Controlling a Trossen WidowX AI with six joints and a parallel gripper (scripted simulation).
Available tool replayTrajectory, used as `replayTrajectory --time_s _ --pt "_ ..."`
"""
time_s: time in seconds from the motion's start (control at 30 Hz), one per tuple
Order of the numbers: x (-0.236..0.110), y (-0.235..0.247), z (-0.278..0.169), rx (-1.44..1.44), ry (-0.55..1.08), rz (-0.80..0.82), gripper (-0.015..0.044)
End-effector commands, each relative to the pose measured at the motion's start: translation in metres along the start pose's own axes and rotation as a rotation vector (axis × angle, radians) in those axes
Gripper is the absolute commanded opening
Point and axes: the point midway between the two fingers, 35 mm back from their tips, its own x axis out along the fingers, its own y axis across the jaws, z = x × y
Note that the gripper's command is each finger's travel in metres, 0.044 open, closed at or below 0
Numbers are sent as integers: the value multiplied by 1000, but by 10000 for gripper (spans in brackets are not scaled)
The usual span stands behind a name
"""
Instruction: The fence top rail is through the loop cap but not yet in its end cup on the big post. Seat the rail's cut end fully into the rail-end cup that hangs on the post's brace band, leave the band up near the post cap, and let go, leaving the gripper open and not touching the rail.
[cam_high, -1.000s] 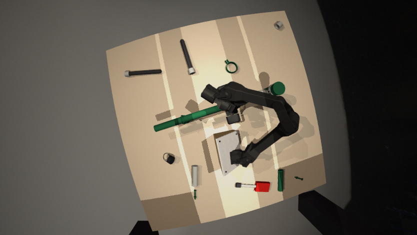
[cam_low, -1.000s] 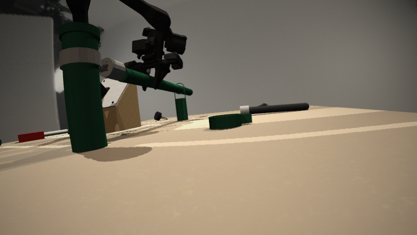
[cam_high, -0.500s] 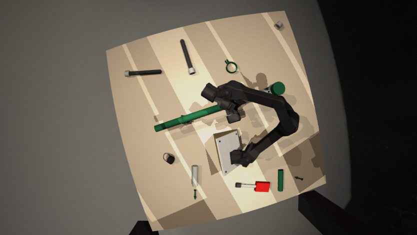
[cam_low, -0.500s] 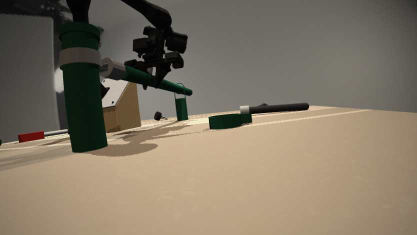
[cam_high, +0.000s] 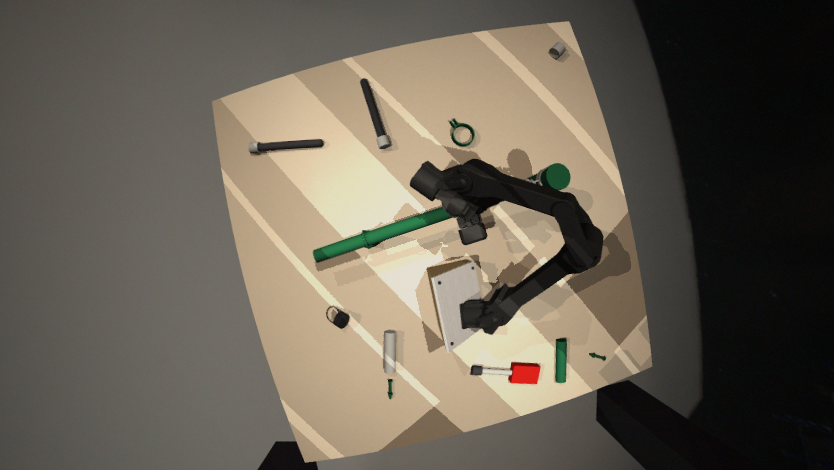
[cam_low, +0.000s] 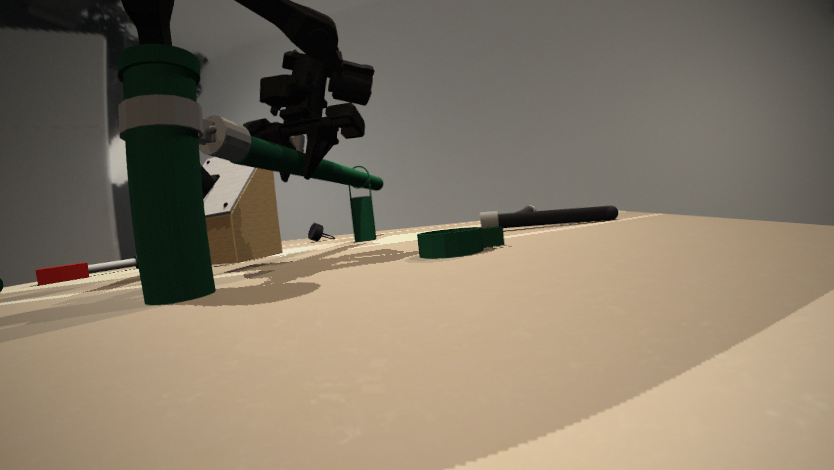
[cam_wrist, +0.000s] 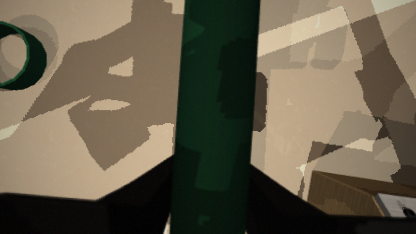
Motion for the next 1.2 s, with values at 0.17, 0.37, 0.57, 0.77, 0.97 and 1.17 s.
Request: replayTrajectory --time_s 0.17,0.37,0.57,0.77,0.97,1.17 --pt "-2 0 8 5 -10 15 0" --pt "-2 0 8 5 -10 15 0" --pt "-2 0 8 5 -10 15 0" --pt "-2 0 8 5 -10 15 0" --pt "-2 0 8 5 -10 15 0" --pt "-1 0 4 4 -3 8 0"
